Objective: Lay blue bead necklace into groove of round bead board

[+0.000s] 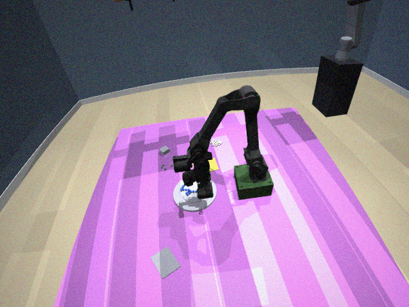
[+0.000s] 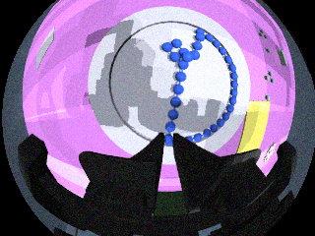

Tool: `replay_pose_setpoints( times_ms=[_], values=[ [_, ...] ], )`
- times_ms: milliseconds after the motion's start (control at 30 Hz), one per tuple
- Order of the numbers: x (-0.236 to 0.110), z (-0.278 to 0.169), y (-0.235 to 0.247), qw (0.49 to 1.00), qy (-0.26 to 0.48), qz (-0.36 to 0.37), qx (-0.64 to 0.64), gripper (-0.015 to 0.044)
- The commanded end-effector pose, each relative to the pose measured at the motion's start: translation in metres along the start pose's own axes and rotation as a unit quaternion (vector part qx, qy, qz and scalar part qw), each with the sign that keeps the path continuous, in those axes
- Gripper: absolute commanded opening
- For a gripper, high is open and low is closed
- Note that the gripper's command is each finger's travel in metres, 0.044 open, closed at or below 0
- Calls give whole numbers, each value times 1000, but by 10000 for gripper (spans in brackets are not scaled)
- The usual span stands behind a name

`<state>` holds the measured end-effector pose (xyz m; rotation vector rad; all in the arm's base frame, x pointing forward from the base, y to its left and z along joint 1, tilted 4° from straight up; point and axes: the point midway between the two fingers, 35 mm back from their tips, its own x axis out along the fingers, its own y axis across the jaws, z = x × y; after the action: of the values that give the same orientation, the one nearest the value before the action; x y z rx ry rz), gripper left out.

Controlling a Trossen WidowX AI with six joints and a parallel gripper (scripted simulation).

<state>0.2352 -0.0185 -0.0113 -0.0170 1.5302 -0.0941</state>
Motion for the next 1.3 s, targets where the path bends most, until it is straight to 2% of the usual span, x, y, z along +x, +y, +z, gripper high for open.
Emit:
replay_pose_setpoints(
  times_ms=[0,667,1200,1267],
  values=[
    [-1,-7,6,1000,1,1,1,0],
    [7,-9,8,1000,1,1,1,0],
    [-1,-9,8,1000,0,1,0,420],
    [1,-8,8,1000,0,1,-1,440]
  ],
)
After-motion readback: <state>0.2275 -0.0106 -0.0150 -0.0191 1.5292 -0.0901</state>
